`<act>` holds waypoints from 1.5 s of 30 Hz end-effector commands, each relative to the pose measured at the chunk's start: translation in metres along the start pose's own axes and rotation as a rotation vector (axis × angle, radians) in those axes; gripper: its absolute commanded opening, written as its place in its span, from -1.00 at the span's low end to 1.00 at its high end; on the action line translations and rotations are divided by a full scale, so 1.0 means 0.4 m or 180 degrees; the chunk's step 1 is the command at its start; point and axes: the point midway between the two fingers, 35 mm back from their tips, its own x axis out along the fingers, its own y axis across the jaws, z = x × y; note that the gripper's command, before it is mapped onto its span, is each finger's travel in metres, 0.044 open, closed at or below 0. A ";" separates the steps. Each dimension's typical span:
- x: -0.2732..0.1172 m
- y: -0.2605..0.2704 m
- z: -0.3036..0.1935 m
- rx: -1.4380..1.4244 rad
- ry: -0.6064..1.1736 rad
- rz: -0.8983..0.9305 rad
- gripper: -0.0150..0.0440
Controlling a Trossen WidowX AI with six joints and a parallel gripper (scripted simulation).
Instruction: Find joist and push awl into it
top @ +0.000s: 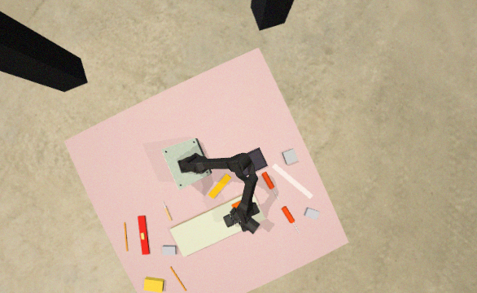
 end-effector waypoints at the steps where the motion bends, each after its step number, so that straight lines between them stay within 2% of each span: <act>1: 0.001 0.039 0.000 -0.0001 0.0004 0.0009 -0.49; 11: 0.001 0.106 0.000 -0.0001 0.0003 0.0013 -0.49; 24: 0.001 0.099 0.000 -0.0001 0.0003 0.0012 -0.49; 45: 0.002 -0.049 -0.001 -0.0002 0.0005 0.0004 -0.49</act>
